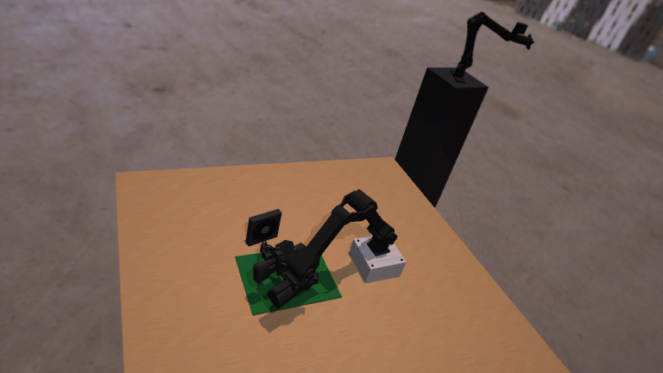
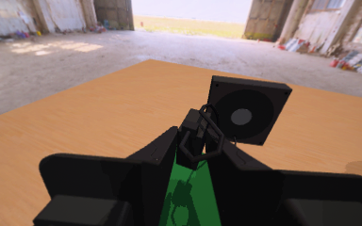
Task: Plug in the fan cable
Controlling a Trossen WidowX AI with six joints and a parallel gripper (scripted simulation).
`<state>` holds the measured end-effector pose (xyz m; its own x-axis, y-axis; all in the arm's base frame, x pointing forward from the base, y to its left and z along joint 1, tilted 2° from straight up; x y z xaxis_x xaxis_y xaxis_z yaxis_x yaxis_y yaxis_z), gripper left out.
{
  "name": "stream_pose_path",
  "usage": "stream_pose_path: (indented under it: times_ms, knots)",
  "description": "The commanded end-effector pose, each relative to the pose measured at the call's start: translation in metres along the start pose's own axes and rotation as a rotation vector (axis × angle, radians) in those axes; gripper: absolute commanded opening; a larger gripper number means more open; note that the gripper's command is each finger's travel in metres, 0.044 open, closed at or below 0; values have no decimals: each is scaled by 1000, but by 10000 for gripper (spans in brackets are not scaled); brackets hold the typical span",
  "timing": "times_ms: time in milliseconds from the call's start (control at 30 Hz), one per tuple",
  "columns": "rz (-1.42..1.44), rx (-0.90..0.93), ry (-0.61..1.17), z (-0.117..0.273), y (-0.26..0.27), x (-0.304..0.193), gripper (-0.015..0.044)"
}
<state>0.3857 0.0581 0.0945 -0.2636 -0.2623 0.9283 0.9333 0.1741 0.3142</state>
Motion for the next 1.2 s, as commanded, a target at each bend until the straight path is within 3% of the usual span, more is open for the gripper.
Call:
stream_pose_path:
  times_ms: [0, 1167]
  knots:
    - [-7, 0, 1, 0, 0, -3, 0]
    - [-7, 0, 1, -3, -6, -33, 0]
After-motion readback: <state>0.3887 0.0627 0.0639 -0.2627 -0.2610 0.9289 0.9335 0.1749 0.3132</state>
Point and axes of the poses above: the point midway between the two fingers, 35 mm back from their tips, its own z axis back along the fingers, its own y axis across the jaws, x = y × z, the point moved 10 cm from there along z, back along the fingers, and after that the axes turned 15 degrees about -z, right-handed, at the moved point
